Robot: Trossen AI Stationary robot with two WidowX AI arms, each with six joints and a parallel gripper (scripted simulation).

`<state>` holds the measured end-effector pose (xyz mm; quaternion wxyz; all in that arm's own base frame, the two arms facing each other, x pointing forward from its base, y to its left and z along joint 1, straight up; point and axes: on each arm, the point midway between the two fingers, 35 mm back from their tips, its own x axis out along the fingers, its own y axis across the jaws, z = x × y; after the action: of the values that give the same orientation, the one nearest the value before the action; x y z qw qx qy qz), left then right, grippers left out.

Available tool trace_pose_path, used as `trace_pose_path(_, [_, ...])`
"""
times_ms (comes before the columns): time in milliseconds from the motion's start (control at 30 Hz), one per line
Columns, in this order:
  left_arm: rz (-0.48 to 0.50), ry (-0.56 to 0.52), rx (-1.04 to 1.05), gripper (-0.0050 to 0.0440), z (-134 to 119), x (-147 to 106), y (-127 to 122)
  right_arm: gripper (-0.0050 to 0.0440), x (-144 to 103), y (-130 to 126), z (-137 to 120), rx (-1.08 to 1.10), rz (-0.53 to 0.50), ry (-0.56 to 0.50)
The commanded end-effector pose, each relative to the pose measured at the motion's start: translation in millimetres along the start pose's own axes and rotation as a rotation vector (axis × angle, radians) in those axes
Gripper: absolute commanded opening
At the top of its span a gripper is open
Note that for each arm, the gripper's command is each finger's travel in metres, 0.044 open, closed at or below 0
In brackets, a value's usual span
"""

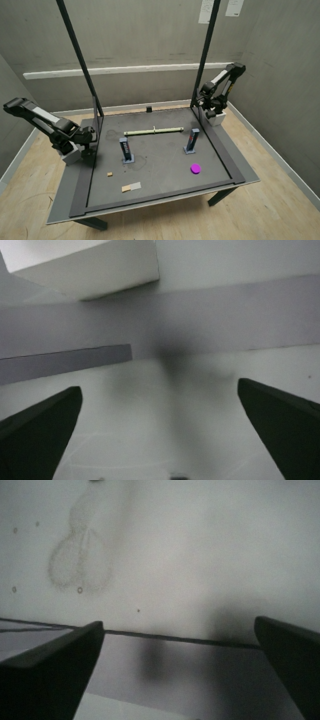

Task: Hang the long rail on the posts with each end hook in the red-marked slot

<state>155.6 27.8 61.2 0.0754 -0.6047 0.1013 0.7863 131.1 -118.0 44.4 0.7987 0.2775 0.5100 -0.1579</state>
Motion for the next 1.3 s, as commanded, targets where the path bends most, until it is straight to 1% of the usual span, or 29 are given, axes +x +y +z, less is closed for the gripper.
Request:
trace_pose_path(0, [-0.005, 0.012, 0.0, 0.044, -1, -3, -1, 0.044, -2, 0, 3, -0.005, -0.004, -0.011])
trace_pose_path(600, [-0.005, 0.012, 0.0, 0.044, -1, -3, -1, 0.044, -2, 0, 3, -0.005, -0.004, -0.011])
trace_pose_path(700, [-0.02, 0.008, 0.046, 0.044, -4, -3, -3, 0.044, -6, 0, 11, -0.014, -0.026, -0.022])
trace_pose_path(767, [-0.041, 0.009, 0.117, 0.044, -7, -4, -6, 0.044, -8, 1, 17, -0.02, -0.051, -0.021])
trace_pose_path(1033, [-0.151, -0.039, 0.55, 0.044, -21, -2, -23, 0.044, -17, 10, 53, -0.057, -0.199, -0.013])
trace_pose_path(1100, [-0.151, -0.039, 0.55, 0.044, -21, -2, -23, 0.044, -17, 10, 53, -0.057, -0.199, -0.013])
trace_pose_path(1267, [-0.218, -0.096, 0.838, 0.044, -31, -2, -33, 0.044, -24, 16, 77, -0.084, -0.302, -0.014])
